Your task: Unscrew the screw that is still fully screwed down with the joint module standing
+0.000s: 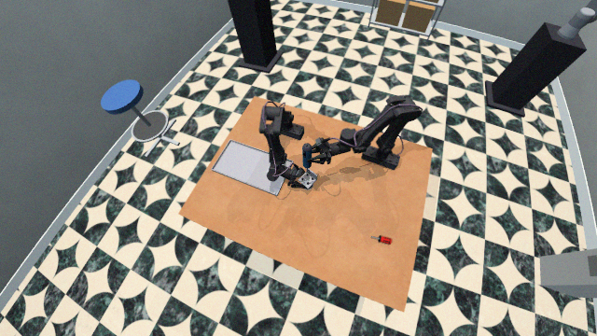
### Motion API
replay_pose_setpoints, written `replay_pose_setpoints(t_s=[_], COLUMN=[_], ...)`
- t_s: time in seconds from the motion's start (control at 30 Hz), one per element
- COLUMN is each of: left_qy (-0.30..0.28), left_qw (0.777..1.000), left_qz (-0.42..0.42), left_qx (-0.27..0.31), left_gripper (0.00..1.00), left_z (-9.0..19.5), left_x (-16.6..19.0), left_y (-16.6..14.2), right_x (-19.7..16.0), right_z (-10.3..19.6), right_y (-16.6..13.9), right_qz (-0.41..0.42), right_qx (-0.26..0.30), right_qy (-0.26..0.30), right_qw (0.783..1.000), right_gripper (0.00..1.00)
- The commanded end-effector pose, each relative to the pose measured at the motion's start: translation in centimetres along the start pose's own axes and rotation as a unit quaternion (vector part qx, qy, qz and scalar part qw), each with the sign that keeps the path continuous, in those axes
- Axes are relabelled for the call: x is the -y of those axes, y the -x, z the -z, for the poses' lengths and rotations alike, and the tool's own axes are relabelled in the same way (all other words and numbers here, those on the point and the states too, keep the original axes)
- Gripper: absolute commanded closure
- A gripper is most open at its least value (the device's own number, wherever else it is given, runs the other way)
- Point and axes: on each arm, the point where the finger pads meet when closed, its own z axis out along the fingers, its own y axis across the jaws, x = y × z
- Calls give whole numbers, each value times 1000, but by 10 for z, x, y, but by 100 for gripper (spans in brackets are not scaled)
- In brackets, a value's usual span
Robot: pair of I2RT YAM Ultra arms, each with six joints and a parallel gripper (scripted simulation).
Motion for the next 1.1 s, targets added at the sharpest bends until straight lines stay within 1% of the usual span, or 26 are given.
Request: replay_pose_setpoints(t_s=[0.0, 1.07], left_qy=[1, 2], left_qw=[998, 998], left_qz=[5, 5], left_qx=[67, 63], left_gripper=[58, 58], left_z=[1, 2], left_x=[-3, -5], left_y=[38, 35], right_x=[3, 3], right_z=[0, 0], right_y=[6, 6], right_qz=[8, 8], right_qx=[5, 5], right_qy=[1, 1], right_qw=[1000, 1000], right_gripper=[41, 41])
